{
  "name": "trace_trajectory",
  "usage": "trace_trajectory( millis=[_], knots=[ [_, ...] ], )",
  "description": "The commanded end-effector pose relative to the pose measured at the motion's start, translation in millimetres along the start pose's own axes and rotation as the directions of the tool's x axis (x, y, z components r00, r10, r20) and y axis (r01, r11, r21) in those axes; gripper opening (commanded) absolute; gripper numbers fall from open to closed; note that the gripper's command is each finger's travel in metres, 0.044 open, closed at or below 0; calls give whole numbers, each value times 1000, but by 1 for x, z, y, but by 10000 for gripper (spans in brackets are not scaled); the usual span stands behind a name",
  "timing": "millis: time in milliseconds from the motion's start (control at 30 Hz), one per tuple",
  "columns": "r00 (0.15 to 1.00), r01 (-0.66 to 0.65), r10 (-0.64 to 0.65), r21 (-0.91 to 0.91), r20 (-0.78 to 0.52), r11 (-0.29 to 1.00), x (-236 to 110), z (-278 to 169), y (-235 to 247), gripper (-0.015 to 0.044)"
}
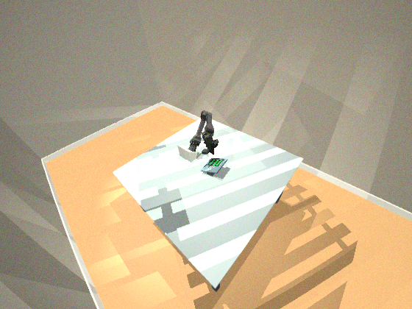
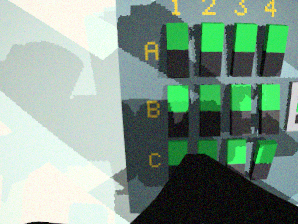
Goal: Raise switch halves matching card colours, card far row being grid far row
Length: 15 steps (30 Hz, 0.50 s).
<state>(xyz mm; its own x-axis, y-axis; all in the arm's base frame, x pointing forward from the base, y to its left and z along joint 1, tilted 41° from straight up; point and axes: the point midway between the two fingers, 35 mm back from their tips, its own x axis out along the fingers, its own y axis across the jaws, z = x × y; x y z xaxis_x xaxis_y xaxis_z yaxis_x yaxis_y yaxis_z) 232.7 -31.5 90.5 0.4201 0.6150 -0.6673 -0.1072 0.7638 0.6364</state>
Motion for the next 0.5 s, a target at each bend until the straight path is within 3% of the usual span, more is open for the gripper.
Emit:
trace_trajectory(
  millis=[0, 467],
  knots=[
    [1000, -3, 3, 0, 10, 1000, 23, -4, 2, 0],
    [1000, -7, 7, 0, 18, 1000, 44, -4, 4, 0]
  ],
)
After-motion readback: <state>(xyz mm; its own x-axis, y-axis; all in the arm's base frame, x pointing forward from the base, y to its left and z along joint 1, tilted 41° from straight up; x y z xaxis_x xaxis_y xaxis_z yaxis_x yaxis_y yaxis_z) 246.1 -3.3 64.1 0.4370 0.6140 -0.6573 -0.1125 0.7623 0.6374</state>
